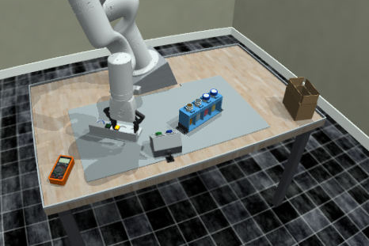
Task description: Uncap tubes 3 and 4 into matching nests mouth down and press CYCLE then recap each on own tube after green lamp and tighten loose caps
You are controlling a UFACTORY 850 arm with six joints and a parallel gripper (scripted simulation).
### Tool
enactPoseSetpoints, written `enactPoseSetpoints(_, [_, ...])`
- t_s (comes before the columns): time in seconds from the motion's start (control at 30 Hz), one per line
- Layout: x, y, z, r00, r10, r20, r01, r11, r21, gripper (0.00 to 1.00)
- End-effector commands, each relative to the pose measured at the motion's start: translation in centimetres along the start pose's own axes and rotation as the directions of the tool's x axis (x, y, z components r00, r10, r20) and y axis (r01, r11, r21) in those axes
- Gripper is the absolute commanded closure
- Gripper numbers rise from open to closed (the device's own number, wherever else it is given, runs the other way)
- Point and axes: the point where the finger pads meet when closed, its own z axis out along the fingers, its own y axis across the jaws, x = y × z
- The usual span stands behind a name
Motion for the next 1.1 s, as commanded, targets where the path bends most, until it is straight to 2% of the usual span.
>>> enactPoseSetpoints(0.0, [-1.3, -2.8, 0.2, 1.000, -0.003, -0.012, 0.003, 1.000, 0.001, 0.00])
enactPoseSetpoints(0.1, [-2.2, -4.8, 0.3, 1.000, -0.003, -0.012, 0.003, 1.000, 0.002, 0.00])
enactPoseSetpoints(1.07, [-2.2, -4.8, 0.3, 1.000, -0.003, -0.012, 0.003, 1.000, 0.001, 0.00])
